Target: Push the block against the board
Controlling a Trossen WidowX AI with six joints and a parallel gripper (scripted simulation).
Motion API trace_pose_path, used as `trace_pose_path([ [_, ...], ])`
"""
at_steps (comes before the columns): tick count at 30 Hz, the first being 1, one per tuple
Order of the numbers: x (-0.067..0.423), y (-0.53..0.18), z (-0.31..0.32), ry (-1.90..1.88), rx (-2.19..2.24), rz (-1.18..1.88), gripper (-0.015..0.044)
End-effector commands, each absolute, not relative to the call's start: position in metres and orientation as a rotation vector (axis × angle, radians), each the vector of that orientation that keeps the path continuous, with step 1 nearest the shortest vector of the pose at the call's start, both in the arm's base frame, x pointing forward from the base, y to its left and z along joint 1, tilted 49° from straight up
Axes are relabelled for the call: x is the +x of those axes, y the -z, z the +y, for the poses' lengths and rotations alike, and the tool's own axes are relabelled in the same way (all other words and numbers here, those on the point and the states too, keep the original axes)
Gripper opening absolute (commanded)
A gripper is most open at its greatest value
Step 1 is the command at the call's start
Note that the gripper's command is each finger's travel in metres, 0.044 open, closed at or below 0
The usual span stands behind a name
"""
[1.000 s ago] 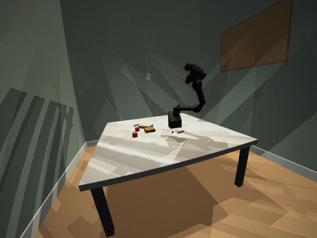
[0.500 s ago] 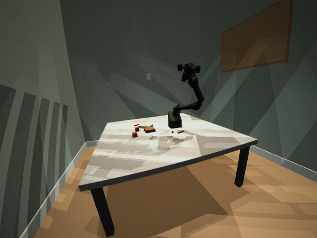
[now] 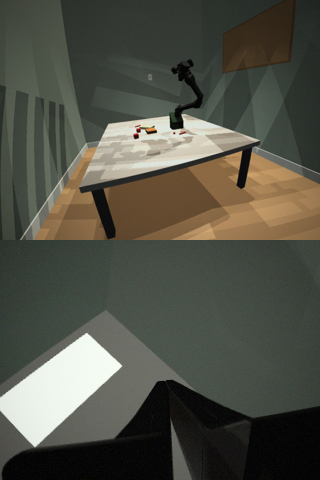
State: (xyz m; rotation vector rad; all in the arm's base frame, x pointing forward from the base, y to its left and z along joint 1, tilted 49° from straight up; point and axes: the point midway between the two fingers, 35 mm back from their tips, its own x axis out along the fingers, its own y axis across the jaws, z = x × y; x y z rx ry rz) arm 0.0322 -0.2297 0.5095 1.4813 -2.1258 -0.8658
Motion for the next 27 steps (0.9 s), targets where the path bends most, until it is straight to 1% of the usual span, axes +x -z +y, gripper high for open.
trace_pose_path([
  [1, 0.053, -0.501, -0.242, 0.958, 1.498, -1.978, 0.0],
  [16, 0.125, -0.466, -0.277, 1.232, 1.467, -1.427, 0.0],
  [27, 0.177, -0.431, -0.293, 1.353, 1.383, -1.006, 0.0],
])
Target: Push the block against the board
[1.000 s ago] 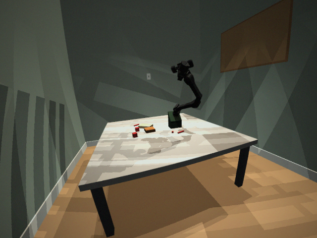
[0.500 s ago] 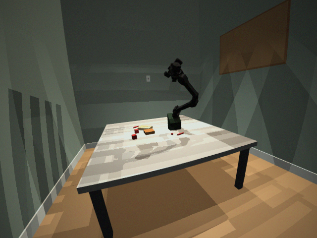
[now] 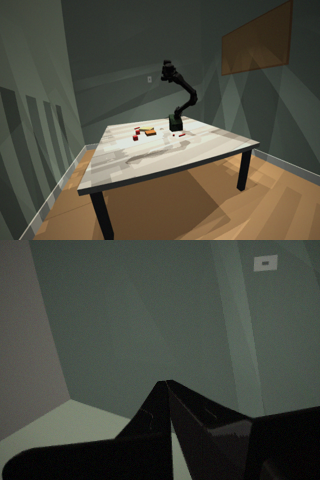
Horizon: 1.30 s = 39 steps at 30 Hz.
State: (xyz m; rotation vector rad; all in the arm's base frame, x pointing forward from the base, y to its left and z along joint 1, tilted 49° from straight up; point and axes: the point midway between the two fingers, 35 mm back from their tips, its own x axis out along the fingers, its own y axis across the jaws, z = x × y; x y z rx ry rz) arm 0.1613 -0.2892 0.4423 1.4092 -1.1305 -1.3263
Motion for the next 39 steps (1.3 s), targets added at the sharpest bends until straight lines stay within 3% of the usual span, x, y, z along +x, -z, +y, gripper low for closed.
trace_pose_path([
  [1, 0.181, -0.428, -0.294, 1.359, 1.375, -0.969, 0.0],
  [39, 0.338, -0.27, -0.28, 1.15, 0.901, 0.346, 0.0],
])
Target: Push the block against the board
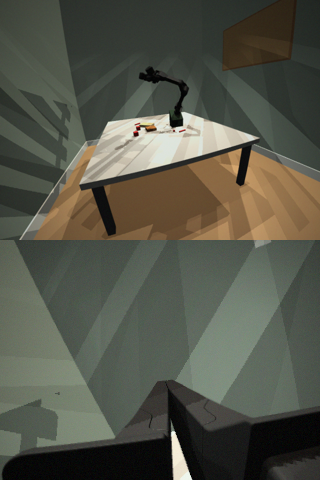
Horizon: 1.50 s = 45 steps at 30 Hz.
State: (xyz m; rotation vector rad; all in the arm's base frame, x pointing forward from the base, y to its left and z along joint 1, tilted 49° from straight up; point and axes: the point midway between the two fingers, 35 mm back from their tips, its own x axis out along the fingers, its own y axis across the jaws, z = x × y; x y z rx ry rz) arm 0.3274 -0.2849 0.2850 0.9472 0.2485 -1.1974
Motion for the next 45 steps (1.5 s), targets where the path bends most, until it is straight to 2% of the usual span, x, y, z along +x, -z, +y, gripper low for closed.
trace_pose_path([
  [1, 0.341, -0.265, -0.278, 1.133, 0.885, 0.376, 0.0],
  [24, 0.4, -0.157, -0.226, 0.632, 0.528, 0.951, 0.0],
  [45, 0.422, -0.059, -0.157, 0.004, 0.218, 1.246, 0.0],
])
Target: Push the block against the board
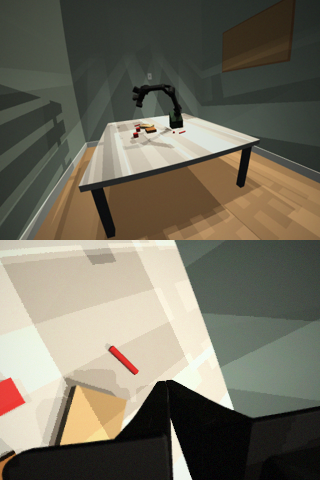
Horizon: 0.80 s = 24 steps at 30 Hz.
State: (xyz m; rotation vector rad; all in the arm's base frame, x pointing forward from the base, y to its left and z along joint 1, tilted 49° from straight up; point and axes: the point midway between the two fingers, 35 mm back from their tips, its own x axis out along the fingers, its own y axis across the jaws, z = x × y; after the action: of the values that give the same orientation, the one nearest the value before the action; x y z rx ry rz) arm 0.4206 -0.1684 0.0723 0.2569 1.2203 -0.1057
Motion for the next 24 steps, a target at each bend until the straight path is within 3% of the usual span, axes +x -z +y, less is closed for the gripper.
trace_pose_path([
  [1, 0.422, -0.055, -0.153, -0.029, 0.206, 1.252, 0.0],
  [24, 0.416, 0.035, -0.061, -0.816, -0.02, 1.186, 0.0],
])
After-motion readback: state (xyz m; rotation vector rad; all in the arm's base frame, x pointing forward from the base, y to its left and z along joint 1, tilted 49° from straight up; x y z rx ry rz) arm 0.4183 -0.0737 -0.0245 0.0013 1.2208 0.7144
